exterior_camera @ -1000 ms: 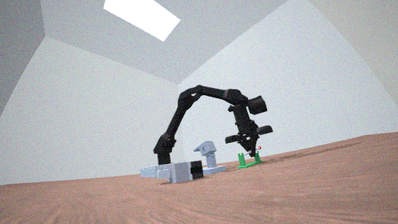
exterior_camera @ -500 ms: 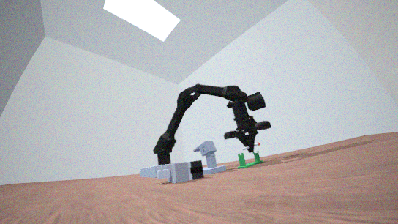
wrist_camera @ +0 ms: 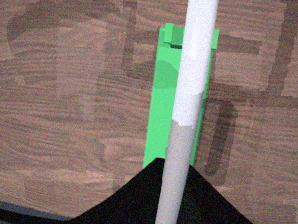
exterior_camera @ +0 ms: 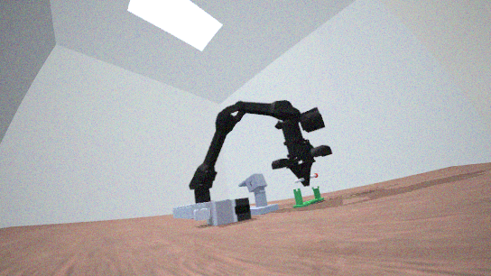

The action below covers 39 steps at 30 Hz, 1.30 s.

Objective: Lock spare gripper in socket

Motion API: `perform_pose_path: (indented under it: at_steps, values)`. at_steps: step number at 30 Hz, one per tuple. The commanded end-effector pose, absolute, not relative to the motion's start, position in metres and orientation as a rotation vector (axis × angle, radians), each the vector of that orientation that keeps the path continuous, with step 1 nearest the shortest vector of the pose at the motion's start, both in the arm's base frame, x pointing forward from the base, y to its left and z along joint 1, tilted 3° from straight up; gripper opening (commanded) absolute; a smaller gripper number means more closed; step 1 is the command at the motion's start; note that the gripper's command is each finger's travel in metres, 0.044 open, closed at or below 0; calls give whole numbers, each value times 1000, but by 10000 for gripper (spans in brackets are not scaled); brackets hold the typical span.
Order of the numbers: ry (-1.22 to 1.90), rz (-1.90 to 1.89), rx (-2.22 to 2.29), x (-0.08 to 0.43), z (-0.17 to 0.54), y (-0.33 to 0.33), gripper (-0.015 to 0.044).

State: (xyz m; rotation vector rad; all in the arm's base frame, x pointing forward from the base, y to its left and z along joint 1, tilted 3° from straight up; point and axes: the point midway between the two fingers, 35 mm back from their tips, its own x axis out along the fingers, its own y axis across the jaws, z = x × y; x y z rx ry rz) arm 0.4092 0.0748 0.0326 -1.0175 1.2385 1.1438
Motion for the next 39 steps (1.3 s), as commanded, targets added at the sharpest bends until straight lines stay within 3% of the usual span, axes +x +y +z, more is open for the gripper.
perform_pose_path:
  at_steps: [1,39]
  values:
    - [1237,1147,-1024,408,36,64,0]
    - [1227,1145,-1029,404,-1,47,0]
